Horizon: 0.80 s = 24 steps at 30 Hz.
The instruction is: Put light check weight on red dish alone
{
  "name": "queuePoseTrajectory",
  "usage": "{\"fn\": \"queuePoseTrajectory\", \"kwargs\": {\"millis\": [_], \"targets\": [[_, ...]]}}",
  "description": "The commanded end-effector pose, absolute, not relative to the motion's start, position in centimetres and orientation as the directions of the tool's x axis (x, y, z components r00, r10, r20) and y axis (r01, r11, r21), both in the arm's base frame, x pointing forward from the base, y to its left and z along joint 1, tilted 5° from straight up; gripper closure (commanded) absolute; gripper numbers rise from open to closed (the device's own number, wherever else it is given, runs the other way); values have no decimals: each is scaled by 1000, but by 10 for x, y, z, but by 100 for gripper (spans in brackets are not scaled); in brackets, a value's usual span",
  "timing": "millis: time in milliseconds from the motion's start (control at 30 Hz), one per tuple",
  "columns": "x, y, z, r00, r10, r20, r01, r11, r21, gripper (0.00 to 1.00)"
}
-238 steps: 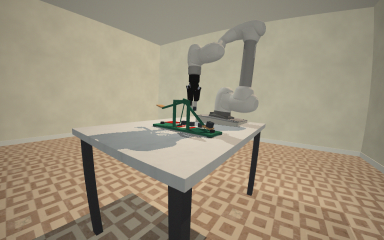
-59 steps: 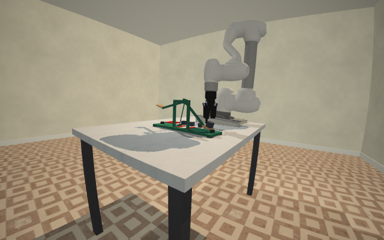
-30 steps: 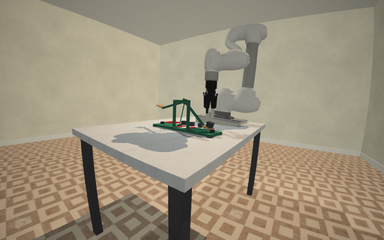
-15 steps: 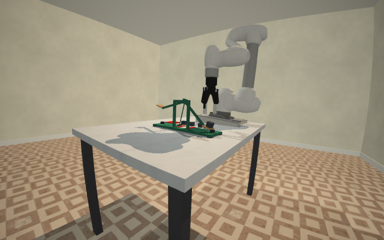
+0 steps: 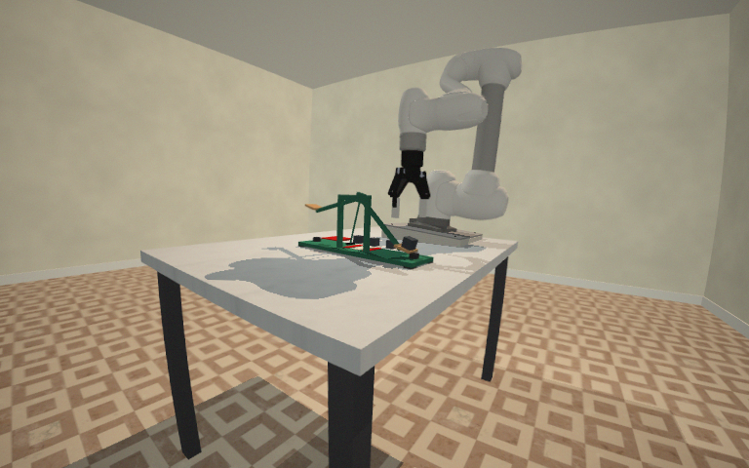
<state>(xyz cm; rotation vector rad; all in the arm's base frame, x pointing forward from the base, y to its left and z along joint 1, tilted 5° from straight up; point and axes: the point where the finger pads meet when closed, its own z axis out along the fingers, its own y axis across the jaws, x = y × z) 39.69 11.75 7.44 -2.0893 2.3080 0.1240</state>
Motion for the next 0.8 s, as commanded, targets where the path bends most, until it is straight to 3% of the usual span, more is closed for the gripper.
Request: {"fn": "queuePoseTrajectory", "kwargs": {"millis": [0,267,300,767], "targets": [[397,117,74,-99,-992,-73,-995,96,41,0],[398,48,66,150,-985,-81,-988,-152,22,0],[398,48,66,150,-985,-81,-988,-152,22,65],[398,48,66,150,-985,-81,-988,-152,22,65]]}}
